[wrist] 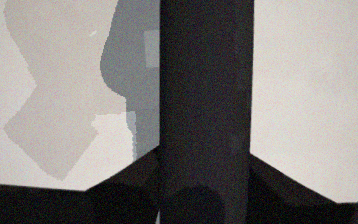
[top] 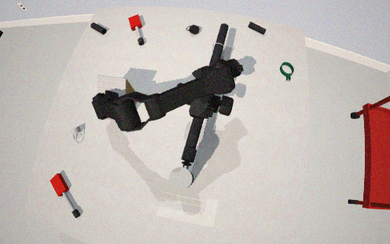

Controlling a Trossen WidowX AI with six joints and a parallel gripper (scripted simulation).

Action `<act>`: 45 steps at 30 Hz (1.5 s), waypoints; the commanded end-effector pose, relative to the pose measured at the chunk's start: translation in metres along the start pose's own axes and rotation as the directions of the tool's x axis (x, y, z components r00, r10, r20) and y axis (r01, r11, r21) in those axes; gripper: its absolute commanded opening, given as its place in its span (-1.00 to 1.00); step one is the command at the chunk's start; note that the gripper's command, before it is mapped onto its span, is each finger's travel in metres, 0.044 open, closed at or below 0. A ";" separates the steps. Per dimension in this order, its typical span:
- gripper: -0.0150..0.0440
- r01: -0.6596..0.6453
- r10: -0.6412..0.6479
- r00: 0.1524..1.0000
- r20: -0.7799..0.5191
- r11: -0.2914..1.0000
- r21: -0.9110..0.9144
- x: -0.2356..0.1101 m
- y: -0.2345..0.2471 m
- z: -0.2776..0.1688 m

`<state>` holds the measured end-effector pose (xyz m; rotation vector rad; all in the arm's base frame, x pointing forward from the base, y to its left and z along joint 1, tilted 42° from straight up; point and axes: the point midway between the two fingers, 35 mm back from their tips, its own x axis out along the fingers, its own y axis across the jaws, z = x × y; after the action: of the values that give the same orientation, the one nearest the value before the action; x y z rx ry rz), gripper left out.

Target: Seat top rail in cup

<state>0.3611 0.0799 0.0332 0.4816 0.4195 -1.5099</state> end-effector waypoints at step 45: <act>-0.49 -0.020 0.020 1.000 -0.012 1.000 0.000 -0.011 0.009 0.015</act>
<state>0.3616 0.0807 0.0369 0.4949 0.4417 -1.5198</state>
